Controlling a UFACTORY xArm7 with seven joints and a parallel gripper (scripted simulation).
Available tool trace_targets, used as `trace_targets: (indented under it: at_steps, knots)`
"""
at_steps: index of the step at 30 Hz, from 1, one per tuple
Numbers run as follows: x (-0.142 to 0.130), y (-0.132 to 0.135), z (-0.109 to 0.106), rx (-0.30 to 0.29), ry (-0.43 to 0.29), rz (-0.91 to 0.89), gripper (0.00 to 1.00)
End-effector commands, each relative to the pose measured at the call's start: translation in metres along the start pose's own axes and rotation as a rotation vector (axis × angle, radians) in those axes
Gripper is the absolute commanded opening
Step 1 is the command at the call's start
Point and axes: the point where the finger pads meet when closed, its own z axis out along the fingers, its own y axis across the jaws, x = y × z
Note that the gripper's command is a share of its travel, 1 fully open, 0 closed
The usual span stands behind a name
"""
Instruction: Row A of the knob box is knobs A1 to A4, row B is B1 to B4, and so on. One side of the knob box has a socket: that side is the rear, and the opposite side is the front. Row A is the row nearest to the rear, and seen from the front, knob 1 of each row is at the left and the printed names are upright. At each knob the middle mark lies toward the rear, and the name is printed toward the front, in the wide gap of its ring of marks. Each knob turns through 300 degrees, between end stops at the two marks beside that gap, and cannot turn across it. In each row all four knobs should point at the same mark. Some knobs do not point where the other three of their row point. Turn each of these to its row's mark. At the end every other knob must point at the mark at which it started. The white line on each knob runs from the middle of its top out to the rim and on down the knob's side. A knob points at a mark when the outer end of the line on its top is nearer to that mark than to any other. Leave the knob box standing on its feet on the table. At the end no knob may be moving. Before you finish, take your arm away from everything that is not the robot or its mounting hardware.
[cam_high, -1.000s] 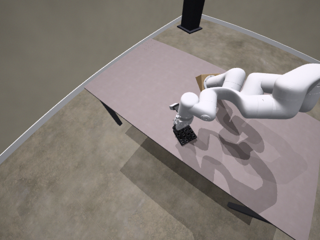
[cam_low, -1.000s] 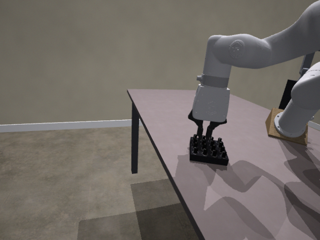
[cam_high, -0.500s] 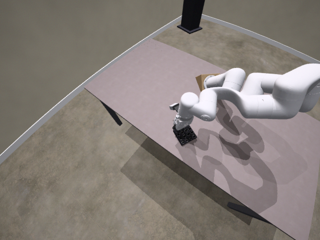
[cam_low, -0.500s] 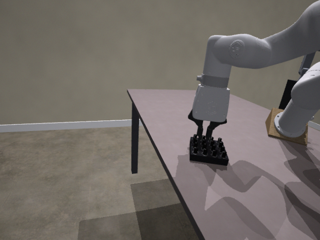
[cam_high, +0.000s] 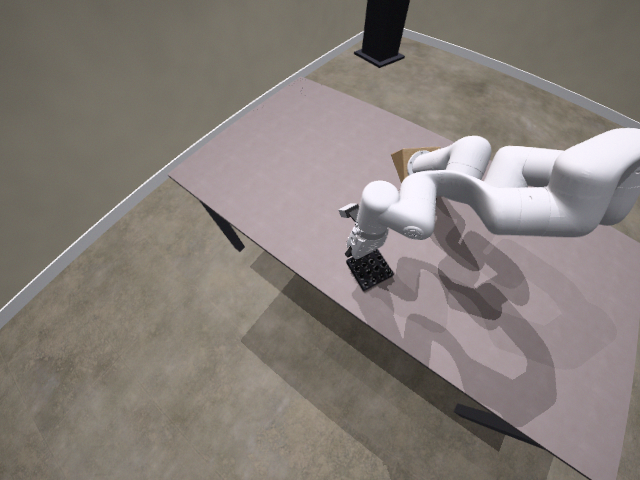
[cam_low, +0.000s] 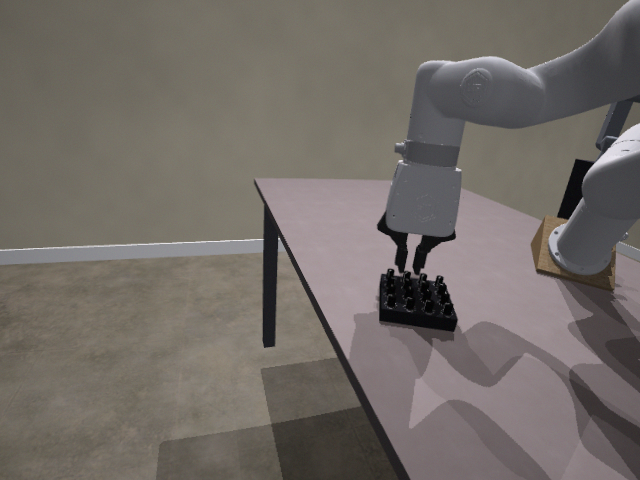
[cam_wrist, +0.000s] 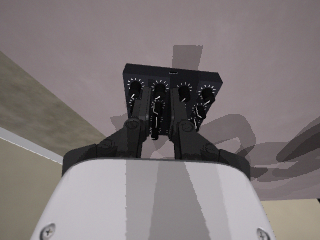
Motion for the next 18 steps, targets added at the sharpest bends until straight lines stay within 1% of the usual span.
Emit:
trace_targets:
  at_steps: [1, 7, 18]
  knots:
    - [0.000, -0.001, -0.012, 0.004, 0.000, 0.000, 0.19]
    - [0.000, -0.001, -0.024, 0.004, 0.000, 0.000, 0.19]
    - [0.000, -0.001, -0.025, 0.004, 0.000, 0.000, 0.19]
